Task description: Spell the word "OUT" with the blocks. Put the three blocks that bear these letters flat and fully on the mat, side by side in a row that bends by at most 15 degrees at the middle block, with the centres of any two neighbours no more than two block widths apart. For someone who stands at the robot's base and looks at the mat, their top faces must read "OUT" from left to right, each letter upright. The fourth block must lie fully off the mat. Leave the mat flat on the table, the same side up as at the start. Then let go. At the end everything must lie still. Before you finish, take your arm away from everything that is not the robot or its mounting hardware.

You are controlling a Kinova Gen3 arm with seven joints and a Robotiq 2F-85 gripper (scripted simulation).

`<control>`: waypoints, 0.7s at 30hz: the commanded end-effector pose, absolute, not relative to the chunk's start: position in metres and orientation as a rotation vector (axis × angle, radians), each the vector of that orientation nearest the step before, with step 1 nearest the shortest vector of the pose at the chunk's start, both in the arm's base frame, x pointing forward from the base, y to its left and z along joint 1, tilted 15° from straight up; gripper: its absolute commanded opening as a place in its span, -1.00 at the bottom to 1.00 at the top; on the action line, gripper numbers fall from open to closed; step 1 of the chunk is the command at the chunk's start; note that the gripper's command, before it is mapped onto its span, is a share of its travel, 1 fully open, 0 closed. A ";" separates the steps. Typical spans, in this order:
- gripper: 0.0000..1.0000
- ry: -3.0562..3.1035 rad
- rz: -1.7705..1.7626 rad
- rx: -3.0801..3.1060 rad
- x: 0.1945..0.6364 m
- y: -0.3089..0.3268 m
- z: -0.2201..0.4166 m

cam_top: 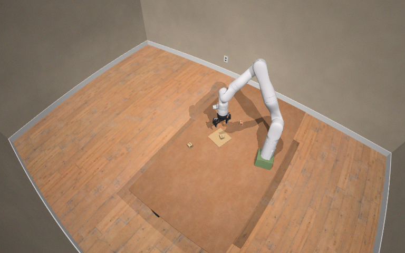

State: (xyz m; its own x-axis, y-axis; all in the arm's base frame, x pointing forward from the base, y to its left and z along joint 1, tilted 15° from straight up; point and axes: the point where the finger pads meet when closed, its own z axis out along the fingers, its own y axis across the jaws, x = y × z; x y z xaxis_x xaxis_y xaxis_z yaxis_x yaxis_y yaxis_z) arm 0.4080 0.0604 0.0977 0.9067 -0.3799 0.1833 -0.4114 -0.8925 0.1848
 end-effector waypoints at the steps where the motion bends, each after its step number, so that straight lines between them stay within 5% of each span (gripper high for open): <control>1: 1.00 -0.605 0.211 2.851 0.409 0.059 0.098; 21: 1.00 -0.605 0.211 2.851 0.436 0.034 0.106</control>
